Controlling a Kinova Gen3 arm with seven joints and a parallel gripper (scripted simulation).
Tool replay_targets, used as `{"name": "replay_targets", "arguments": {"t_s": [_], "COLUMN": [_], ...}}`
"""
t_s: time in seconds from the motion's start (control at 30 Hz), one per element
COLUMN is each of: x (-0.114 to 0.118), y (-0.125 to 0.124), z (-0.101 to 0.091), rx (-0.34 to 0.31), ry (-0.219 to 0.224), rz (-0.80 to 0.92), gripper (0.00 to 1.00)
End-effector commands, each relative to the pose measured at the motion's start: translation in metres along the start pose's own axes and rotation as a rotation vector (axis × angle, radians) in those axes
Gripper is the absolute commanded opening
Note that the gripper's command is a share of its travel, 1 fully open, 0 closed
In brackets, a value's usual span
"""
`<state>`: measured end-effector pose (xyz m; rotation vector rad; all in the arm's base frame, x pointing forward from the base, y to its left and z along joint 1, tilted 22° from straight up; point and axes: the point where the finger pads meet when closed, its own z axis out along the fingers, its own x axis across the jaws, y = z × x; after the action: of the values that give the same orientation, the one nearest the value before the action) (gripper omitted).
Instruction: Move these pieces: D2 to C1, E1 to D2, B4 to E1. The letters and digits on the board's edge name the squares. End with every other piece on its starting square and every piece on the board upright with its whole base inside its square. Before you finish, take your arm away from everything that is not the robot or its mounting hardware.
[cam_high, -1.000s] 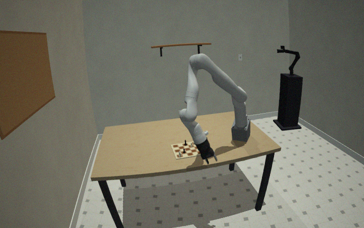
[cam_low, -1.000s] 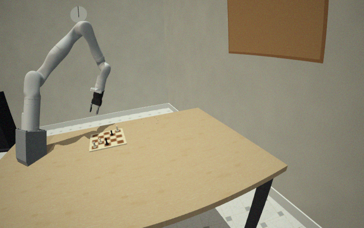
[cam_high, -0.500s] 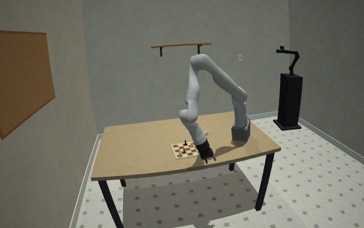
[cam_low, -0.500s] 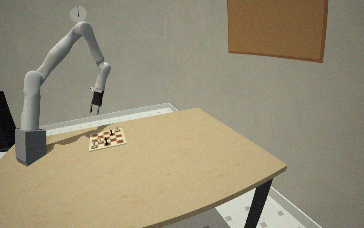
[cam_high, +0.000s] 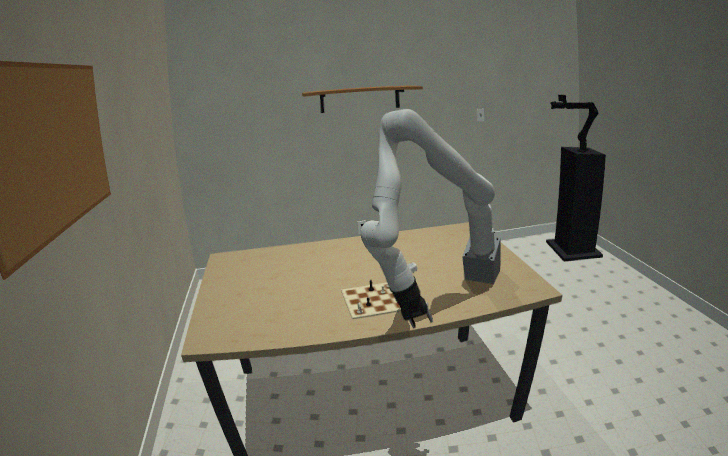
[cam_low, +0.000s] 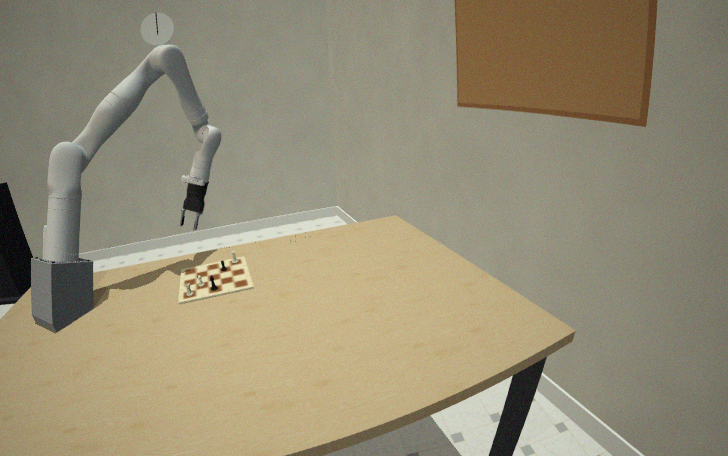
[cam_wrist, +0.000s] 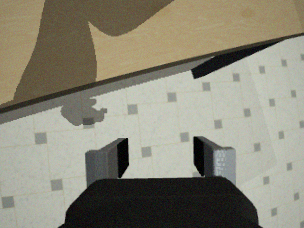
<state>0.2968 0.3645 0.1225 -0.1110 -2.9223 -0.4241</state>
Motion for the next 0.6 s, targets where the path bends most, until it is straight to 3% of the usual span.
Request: {"name": "replay_targets", "arguments": {"t_s": [0.0,0.03,0.57], "x": [0.0001,-0.0021,-0.0047], "y": [0.0005,-0.0025,-0.0052], "z": [-0.0005,0.0008,0.0017], "rx": [-0.001,0.030,0.061], "ry": [-0.001,-0.016,-0.032], "rz": [-0.001,-0.006,-0.011], "gripper": [1.00,1.00,1.00]}}
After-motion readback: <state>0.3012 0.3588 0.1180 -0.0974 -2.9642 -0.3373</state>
